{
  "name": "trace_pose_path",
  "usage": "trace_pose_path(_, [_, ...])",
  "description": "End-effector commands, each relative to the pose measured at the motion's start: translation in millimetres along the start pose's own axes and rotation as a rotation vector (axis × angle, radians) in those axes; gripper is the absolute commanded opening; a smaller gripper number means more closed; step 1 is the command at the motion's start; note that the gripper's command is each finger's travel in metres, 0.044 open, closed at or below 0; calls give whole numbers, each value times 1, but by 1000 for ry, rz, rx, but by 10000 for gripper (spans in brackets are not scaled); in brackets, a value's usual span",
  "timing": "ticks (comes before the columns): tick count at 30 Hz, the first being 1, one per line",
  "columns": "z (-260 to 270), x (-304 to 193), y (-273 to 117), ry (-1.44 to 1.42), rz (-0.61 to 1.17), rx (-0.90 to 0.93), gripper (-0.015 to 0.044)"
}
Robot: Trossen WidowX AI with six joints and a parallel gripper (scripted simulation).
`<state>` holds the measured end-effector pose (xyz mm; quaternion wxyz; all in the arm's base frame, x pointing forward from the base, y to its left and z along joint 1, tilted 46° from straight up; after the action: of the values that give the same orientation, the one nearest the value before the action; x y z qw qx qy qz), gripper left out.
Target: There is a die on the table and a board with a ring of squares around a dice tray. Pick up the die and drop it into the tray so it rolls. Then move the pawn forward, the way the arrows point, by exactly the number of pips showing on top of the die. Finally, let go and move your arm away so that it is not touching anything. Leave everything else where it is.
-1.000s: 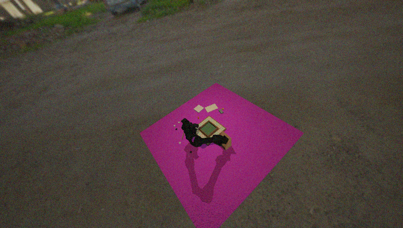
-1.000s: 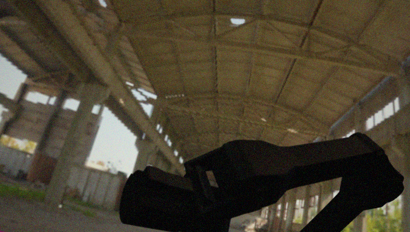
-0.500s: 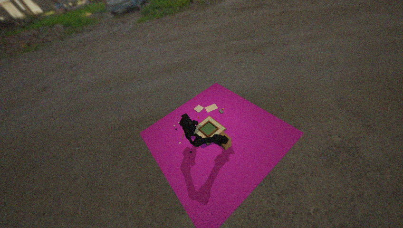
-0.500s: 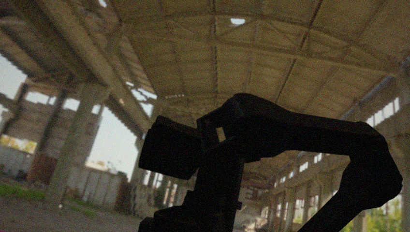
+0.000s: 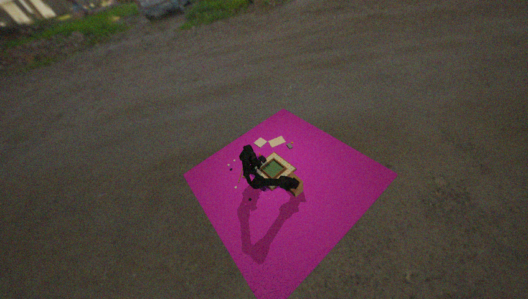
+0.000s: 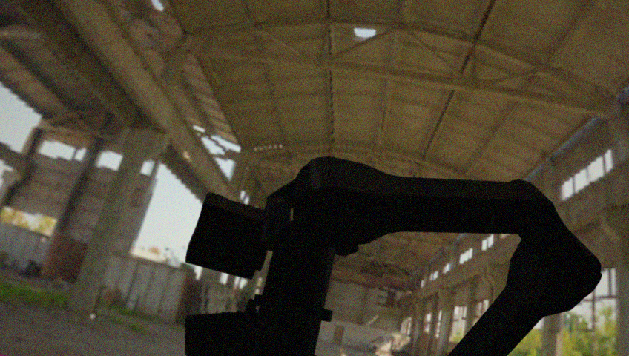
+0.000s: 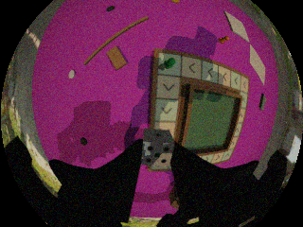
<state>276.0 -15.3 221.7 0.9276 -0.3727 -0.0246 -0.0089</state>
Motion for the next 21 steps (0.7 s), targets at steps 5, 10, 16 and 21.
trace_pose_path(5, [-26, 2, 6, 261, 4, -10, 0])
trace_pose_path(10, [-42, 3, 9, 434, 2, -13, 0])
trace_pose_path(16, [-61, 3, 13, 642, 0, -15, 0])
trace_pose_path(21, [-76, 2, 17, 815, -1, -17, 0])
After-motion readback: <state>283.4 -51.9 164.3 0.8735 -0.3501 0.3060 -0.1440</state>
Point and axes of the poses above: the point midway between the two fingers, 35 mm back from their tips, its own y axis out along the fingers, its own z axis across the jaws, x = y × z, the point moved 10 cm from there along -y, back along the fingers, and after that the axes turned 1 degree about -y, right-handed, at the moved point
